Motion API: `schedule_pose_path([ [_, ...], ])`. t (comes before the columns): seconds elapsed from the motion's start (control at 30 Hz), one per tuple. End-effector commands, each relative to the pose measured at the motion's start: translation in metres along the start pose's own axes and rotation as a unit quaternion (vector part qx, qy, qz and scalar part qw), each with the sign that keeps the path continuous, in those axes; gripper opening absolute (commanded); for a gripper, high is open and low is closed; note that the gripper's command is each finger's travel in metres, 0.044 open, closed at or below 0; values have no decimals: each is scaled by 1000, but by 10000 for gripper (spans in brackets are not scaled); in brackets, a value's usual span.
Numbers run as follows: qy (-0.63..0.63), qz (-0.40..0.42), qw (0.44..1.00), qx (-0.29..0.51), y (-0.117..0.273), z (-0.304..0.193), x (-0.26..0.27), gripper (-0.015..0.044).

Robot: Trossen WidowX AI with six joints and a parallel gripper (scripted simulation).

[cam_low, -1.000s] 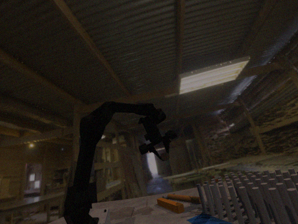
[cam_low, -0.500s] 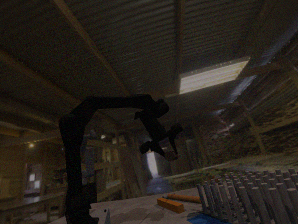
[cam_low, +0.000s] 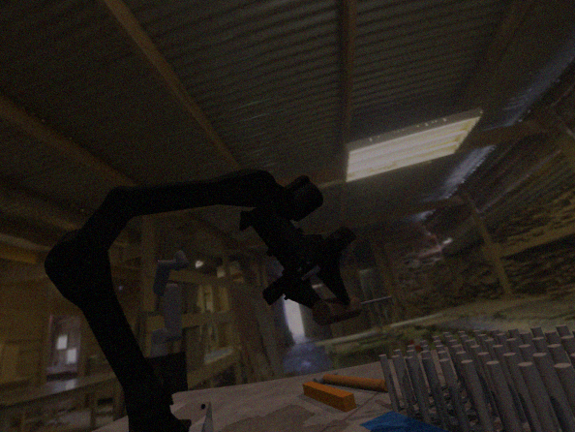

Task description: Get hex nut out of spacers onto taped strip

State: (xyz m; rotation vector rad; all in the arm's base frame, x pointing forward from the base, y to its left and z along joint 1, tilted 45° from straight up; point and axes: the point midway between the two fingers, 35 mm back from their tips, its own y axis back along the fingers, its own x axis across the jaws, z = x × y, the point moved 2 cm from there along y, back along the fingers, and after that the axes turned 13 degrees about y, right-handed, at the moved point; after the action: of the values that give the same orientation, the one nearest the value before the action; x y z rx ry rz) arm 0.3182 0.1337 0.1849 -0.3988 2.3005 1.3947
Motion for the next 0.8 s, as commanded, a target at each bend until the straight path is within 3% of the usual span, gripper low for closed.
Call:
schedule_pose_path([
  [0.0, -55, -24, 998, 17, 6, -30, -5, 0],
  [0.4, -191, -78, 975, 82, 12, -110, -2, 0],
  [0.77, -200, -78, 973, 85, 5, -116, 0, 0],
])
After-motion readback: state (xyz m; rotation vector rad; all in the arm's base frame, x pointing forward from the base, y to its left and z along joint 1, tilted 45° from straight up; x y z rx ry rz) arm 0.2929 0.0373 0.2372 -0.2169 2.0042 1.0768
